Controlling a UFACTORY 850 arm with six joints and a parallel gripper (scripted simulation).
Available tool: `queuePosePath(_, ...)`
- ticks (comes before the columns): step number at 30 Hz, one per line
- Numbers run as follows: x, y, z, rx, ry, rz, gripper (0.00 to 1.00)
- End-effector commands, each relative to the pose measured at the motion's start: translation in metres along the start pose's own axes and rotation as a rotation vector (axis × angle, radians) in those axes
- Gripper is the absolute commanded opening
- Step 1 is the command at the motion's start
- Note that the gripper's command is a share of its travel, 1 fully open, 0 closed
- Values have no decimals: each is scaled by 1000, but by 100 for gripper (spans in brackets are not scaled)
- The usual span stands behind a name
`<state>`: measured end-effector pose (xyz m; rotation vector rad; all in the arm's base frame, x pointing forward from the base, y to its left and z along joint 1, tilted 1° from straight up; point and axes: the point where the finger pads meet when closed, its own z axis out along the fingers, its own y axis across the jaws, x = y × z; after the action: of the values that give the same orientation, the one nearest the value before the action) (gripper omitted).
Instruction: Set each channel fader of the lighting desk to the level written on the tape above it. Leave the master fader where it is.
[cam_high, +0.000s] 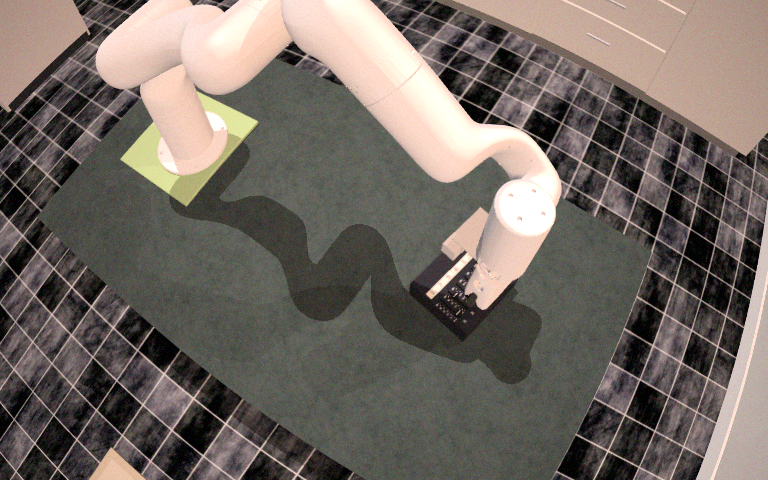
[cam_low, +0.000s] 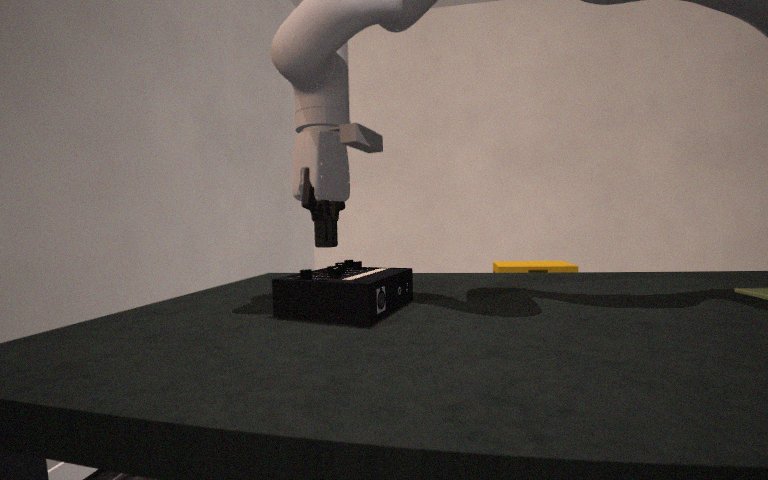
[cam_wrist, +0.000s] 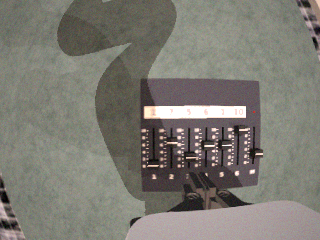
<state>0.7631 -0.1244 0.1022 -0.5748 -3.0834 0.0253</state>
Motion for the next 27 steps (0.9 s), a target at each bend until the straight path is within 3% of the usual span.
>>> queuePosePath(1, -1, 0, 0, -1, -2, 0, 0)
queuePosePath(27, -2, 0, 16, -1, -2, 0, 0)
